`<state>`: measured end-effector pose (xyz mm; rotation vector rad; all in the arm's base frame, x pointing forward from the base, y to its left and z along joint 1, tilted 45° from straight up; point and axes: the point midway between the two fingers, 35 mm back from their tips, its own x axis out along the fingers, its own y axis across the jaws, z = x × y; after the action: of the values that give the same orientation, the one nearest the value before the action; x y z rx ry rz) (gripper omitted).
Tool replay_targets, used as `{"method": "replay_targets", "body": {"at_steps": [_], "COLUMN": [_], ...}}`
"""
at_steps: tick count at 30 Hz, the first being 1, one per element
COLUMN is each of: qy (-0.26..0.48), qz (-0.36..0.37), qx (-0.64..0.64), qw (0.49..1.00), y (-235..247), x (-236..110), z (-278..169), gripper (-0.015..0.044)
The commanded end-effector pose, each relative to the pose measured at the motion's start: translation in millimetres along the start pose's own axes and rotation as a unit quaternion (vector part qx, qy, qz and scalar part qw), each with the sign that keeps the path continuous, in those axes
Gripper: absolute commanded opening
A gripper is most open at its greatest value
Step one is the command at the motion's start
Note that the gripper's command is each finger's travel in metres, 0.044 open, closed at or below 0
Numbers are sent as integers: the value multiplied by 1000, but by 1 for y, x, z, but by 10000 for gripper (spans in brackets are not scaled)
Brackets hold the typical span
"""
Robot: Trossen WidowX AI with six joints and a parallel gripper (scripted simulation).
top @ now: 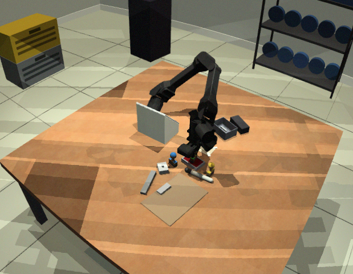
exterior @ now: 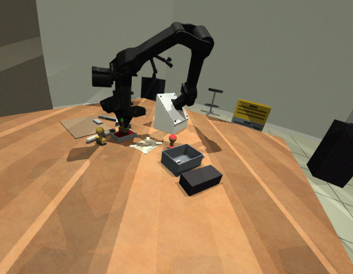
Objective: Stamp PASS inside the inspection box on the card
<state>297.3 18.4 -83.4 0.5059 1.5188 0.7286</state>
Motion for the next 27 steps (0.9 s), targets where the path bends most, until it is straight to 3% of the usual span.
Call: {"method": "replay_targets", "body": {"at_steps": [1, 27], "qy": [0, 1], "qz": [3, 2], "qx": [3, 0], "qw": [1000, 1000], "y": [1, 1], "x": [3, 7], "z": [-1, -1], "gripper": [0, 0]}}
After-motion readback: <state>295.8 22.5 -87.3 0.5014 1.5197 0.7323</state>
